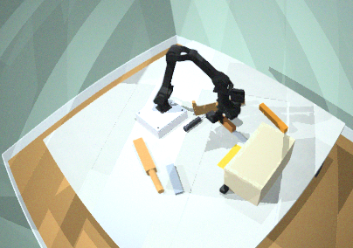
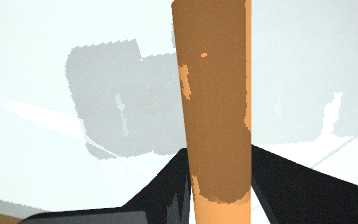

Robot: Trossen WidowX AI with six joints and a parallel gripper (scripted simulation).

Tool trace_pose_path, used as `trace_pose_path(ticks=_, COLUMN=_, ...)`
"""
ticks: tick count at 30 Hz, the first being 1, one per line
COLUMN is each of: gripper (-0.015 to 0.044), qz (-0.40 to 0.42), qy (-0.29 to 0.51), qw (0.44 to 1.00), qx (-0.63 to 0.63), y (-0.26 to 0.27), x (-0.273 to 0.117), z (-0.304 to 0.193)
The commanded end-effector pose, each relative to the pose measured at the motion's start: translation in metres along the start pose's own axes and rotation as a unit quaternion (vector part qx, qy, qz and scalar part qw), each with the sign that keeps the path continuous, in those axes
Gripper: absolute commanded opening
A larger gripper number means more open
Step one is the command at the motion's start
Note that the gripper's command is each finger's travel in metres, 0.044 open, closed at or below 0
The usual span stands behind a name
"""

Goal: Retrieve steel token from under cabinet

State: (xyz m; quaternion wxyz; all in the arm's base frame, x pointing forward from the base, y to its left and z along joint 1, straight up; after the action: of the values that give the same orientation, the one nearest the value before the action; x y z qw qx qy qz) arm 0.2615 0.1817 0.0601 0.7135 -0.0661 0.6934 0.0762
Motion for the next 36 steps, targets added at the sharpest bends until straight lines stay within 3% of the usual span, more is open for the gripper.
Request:
trace_pose_path(ticks=1, gripper=0.0, qz=0.001, qy=0.0, qw=1.0, qx=0.0, y=-0.001, x=0.0, z=0.006)
trace_pose_path(ticks=36, gripper=0.0, qz=0.001, qy=-0.002, qw=1.0, qx=0.0, y=-0.013, x=-0.001, z=0.048)
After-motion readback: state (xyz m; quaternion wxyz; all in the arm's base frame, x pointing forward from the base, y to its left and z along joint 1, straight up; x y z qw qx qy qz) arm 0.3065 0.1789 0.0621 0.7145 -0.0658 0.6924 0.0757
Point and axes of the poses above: the point midway between the two fingers, 35 mm back from their tips, its own x axis out along the fingers, its own y axis across the jaws, z = x × y, the point moved 6 cm from there along -x, back along the fingers, and after that the axes turned 15 degrees about -x, right-handed, at the moved point
